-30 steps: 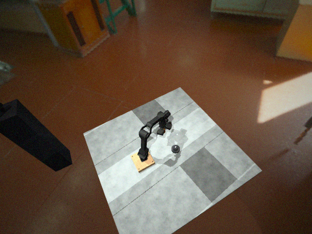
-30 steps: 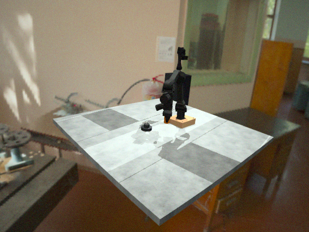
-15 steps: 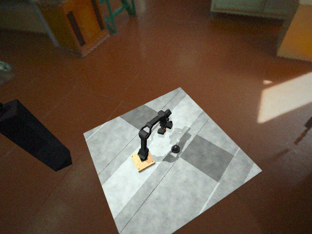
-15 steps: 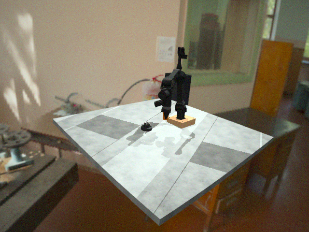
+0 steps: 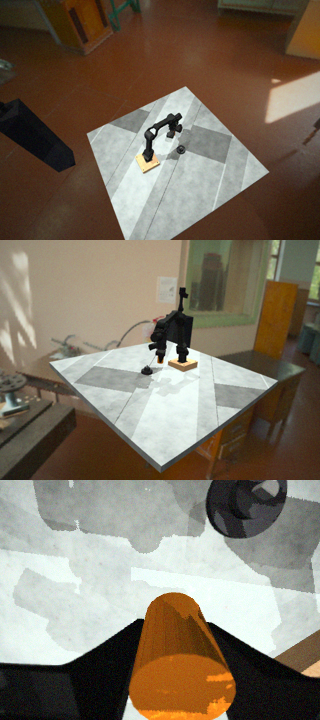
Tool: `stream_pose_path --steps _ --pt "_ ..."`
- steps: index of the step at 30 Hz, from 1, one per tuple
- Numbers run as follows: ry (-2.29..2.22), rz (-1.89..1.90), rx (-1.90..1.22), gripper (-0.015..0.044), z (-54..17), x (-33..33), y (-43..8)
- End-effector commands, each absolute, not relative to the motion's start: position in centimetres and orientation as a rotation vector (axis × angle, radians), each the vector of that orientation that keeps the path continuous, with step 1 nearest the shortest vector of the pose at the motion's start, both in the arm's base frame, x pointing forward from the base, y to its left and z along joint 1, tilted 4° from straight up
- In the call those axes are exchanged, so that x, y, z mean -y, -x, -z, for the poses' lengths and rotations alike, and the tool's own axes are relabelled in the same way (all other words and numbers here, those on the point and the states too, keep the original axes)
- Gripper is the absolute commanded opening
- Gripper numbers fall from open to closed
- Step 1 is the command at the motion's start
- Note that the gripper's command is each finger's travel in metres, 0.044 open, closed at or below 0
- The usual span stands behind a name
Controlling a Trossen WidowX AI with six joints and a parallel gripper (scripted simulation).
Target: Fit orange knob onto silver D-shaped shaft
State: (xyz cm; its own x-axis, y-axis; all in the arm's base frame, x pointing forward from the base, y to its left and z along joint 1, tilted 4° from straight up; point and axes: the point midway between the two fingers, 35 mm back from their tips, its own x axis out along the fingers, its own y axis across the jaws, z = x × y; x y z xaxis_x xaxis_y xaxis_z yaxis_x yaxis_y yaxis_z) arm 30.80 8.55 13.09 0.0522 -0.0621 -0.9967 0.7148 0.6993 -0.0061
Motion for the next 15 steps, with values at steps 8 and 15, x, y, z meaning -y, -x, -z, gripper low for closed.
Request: stream_pose_path --steps 8,15 --pt "-0.581 0.645 -1.406 0.0000 -12.3 -5.1 -31.7" --pt "-0.580 0.647 -1.404 0.0000 -11.8 -2.9 -32.0"
